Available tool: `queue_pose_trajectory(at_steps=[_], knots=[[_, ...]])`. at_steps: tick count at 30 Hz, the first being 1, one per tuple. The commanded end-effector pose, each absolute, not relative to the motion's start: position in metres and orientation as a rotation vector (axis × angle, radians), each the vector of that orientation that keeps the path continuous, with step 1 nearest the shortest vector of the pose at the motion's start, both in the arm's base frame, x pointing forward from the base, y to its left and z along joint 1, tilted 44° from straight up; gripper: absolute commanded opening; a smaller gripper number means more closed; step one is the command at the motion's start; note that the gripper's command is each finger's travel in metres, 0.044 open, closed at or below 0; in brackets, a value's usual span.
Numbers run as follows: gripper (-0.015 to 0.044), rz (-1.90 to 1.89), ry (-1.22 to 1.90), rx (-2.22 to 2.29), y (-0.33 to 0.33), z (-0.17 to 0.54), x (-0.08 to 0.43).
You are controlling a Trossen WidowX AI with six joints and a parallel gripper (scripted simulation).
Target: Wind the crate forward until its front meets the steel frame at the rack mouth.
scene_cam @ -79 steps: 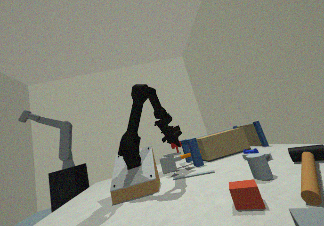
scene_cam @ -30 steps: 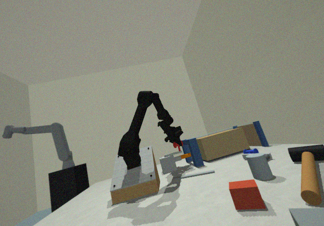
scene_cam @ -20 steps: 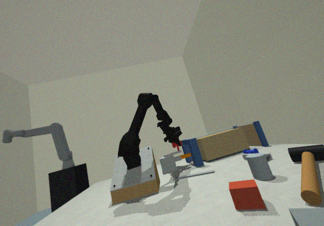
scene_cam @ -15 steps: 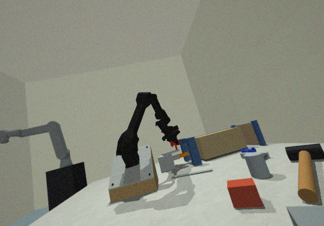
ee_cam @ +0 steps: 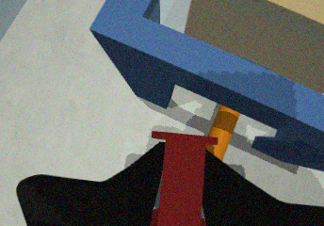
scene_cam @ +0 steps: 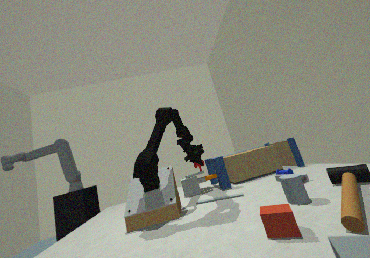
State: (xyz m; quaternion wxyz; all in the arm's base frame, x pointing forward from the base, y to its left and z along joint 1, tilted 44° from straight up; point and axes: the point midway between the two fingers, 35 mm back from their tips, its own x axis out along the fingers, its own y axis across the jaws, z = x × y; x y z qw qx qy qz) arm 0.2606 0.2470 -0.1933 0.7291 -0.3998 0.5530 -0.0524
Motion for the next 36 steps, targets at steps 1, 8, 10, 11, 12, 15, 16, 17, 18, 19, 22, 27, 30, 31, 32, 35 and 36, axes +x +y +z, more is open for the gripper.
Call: queue_pose_trajectory(at_steps=[1, 8, 10, 11, 12, 15, 16, 17, 18, 19, 22, 27, 30, 31, 32, 35, 36], knots=[[0.0, -0.076, 1.246, -0.861, 0.261, -0.205, 0.243], [0.0, -0.076, 1.247, -0.861, 0.267, -0.21, 0.235], [0.0, -0.076, 1.247, -0.86, 0.269, -0.212, 0.232], [0.0, -0.075, 1.247, -0.86, 0.269, -0.212, 0.231], [0.0, -0.075, 1.247, -0.86, 0.27, -0.213, 0.23], [0.0, -0.075, 1.247, -0.86, 0.272, -0.214, 0.226], [0.0, -0.075, 1.247, -0.86, 0.273, -0.215, 0.225], [0.0, -0.075, 1.247, -0.86, 0.274, -0.215, 0.224], [0.0, -0.075, 1.247, -0.86, 0.275, -0.216, 0.222], [0.0, -0.075, 1.248, -0.86, 0.275, -0.216, 0.221], [0.0, -0.074, 1.248, -0.86, 0.277, -0.218, 0.216], [0.0, -0.074, 1.248, -0.859, 0.28, -0.22, 0.209], [0.0, -0.074, 1.249, -0.859, 0.282, -0.221, 0.205], [0.0, -0.073, 1.249, -0.859, 0.282, -0.221, 0.203], [0.0, -0.073, 1.249, -0.859, 0.282, -0.222, 0.201], [0.0, -0.073, 1.249, -0.859, 0.284, -0.223, 0.197], [0.0, -0.073, 1.249, -0.859, 0.284, -0.223, 0.195]])
